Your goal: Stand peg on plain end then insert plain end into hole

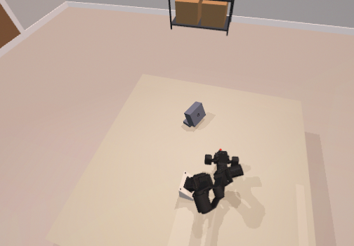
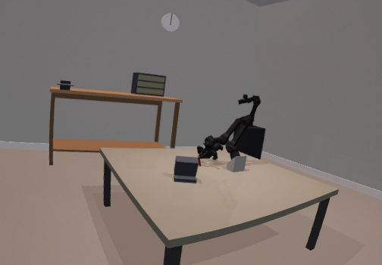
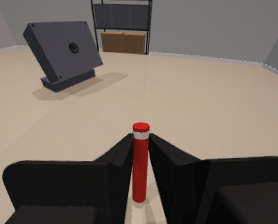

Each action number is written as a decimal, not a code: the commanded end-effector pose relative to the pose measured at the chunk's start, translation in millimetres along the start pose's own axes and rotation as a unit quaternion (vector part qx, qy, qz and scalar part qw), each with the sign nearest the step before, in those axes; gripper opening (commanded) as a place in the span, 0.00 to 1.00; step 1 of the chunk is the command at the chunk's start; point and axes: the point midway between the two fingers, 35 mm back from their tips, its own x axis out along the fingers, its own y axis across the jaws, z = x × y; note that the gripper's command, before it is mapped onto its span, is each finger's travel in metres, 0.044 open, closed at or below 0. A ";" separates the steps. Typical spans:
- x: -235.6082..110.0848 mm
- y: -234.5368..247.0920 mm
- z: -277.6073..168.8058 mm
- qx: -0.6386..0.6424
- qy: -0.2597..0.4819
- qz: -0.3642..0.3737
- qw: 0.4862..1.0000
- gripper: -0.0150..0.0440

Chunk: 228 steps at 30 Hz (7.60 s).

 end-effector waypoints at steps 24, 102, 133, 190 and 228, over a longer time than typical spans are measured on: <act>-14.6 3.3 -11.5 -0.002 -0.116 0.004 0.993 0.34; -22.7 5.4 -25.0 -0.013 -0.154 0.012 0.988 0.34; -22.8 5.6 -23.0 -0.013 -0.158 0.012 0.987 0.52; -63.2 10.1 105.9 0.104 -0.004 0.096 0.990 1.00; -30.4 7.1 63.9 0.040 0.533 0.034 0.844 1.00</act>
